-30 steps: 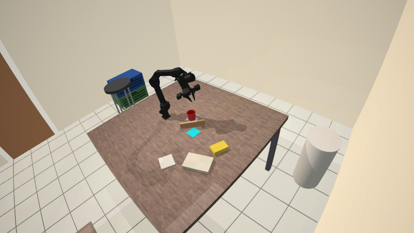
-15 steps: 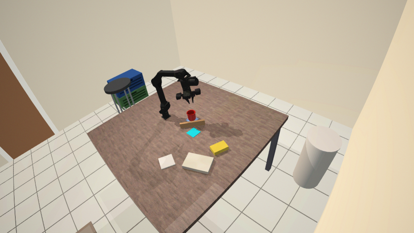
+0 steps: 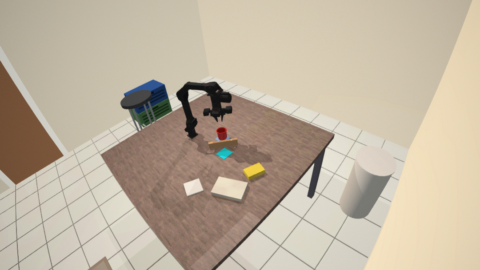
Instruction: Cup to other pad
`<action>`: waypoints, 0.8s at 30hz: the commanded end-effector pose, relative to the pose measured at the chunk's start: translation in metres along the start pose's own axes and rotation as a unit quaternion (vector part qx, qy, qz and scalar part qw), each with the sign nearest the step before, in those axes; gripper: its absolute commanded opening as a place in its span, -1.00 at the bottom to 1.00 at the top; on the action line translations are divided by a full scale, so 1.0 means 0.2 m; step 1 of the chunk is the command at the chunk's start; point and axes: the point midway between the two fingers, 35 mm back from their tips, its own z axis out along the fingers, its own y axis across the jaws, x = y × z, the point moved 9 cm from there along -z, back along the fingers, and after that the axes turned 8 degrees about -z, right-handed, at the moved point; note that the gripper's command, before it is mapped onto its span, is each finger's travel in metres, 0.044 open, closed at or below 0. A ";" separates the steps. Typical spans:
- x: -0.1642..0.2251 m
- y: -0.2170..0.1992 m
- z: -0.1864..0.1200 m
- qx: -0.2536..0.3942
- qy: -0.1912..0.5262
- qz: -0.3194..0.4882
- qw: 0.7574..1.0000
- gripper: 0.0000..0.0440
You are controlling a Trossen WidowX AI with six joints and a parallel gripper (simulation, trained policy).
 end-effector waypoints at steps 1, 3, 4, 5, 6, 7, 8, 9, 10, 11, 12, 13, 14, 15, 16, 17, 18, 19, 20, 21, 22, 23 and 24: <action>0.01 -0.01 0.04 0.020 0.005 0.009 1.000 -0.36; 0.01 -0.01 0.06 0.026 0.006 0.012 1.000 -0.35; 0.01 -0.01 0.07 0.028 0.007 0.014 0.999 -0.35; 0.01 -0.01 0.07 0.031 0.008 0.015 0.999 -0.34; 0.01 -0.02 0.08 0.034 0.008 0.016 0.999 -0.34; 0.02 -0.02 0.09 0.036 0.009 0.017 0.999 -0.33; 0.02 -0.02 0.10 0.039 0.010 0.019 0.999 -0.33; 0.02 -0.02 0.10 0.041 0.010 0.020 0.999 -0.32; 0.02 -0.02 0.11 0.044 0.011 0.021 0.999 -0.32; 0.02 -0.02 0.12 0.046 0.011 0.022 0.999 -0.32; 0.03 -0.02 0.13 0.048 0.012 0.022 0.999 -0.31; 0.03 -0.02 0.13 0.051 0.012 0.023 0.998 -0.31; 0.03 -0.02 0.14 0.053 0.013 0.024 0.998 -0.31; 0.03 -0.02 0.15 0.055 0.013 0.024 0.998 -0.31; 0.03 -0.02 0.16 0.057 0.014 0.025 0.998 -0.30; 0.04 -0.02 0.17 0.060 0.015 0.025 0.998 -0.30; 0.04 -0.02 0.18 0.062 0.015 0.025 0.998 -0.30; 0.04 -0.02 0.18 0.064 0.015 0.026 0.998 -0.30; 0.04 -0.02 0.19 0.066 0.016 0.026 0.997 -0.30; 0.05 -0.02 0.20 0.068 0.016 0.026 0.997 -0.29; 0.05 -0.02 0.21 0.070 0.017 0.026 0.997 -0.29; 0.05 -0.02 0.22 0.073 0.017 0.025 0.997 -0.29; 0.05 -0.02 0.23 0.075 0.018 0.025 0.997 -0.29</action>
